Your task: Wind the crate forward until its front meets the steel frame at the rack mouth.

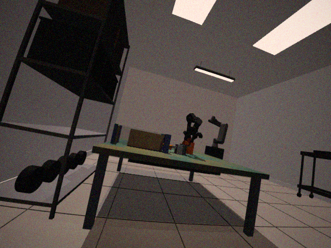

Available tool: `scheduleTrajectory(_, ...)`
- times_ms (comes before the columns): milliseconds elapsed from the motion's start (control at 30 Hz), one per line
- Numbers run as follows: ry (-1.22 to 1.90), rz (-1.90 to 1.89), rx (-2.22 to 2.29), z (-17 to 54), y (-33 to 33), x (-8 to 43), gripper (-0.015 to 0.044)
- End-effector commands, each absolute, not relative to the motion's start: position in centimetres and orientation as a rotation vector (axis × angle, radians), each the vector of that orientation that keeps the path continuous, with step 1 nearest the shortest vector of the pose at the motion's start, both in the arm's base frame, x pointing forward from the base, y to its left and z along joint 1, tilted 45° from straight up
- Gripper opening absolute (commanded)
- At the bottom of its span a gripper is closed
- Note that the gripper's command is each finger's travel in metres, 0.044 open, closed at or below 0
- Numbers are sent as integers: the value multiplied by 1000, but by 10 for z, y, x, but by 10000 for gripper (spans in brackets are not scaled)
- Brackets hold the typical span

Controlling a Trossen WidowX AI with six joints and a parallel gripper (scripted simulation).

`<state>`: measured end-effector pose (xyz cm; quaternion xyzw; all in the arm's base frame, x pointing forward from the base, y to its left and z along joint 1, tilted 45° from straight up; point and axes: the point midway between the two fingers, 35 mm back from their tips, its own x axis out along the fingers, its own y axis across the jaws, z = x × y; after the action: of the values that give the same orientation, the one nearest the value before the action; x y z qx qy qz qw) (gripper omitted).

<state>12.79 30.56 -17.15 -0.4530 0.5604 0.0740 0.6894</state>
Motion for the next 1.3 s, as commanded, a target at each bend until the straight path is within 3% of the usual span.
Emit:
scheduleTrajectory(0, 1280, 165, -1036, -171, 296, 115, 0)
scheduleTrajectory(1267, 1282, 165, -1038, -151, 274, 90, 0)
